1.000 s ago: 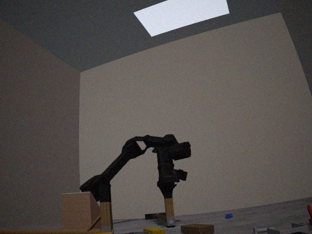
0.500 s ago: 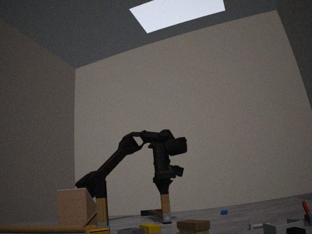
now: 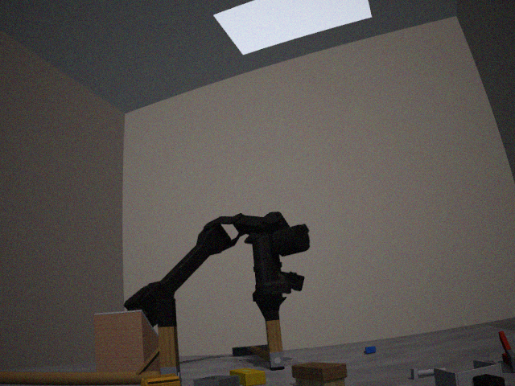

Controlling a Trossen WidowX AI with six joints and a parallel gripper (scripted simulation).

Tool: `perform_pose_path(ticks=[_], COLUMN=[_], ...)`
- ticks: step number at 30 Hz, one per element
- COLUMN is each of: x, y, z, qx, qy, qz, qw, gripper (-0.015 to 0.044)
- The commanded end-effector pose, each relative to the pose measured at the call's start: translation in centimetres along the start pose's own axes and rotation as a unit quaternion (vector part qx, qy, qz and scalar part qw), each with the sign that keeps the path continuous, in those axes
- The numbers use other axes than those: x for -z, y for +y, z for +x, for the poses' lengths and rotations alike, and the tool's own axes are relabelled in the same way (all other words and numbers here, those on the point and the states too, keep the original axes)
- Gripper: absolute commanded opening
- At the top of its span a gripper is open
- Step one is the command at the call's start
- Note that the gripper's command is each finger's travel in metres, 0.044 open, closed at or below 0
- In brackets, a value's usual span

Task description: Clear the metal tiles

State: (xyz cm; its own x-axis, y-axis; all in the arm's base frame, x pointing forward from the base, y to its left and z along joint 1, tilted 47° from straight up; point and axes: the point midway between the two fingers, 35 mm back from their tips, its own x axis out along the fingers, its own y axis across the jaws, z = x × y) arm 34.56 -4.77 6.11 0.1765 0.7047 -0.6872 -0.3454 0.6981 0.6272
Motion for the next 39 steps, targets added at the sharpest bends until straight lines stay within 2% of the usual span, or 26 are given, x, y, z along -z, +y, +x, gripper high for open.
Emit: perform_pose_path(ticks=[1, 12, 39], x=[0.0, 0.1, 0.1], y=[-0.8, -1.0, -1.0], z=[-0.1, -0.2, -9.7], qx=[0.003, 0.0, 0.001], qy=[0.0, 0.0, 0.001], qz=[-0.001, 0.0, 0.001], qw=[1.0, 1.0, 1.0], gripper=[0.0, 0.0, 0.0])
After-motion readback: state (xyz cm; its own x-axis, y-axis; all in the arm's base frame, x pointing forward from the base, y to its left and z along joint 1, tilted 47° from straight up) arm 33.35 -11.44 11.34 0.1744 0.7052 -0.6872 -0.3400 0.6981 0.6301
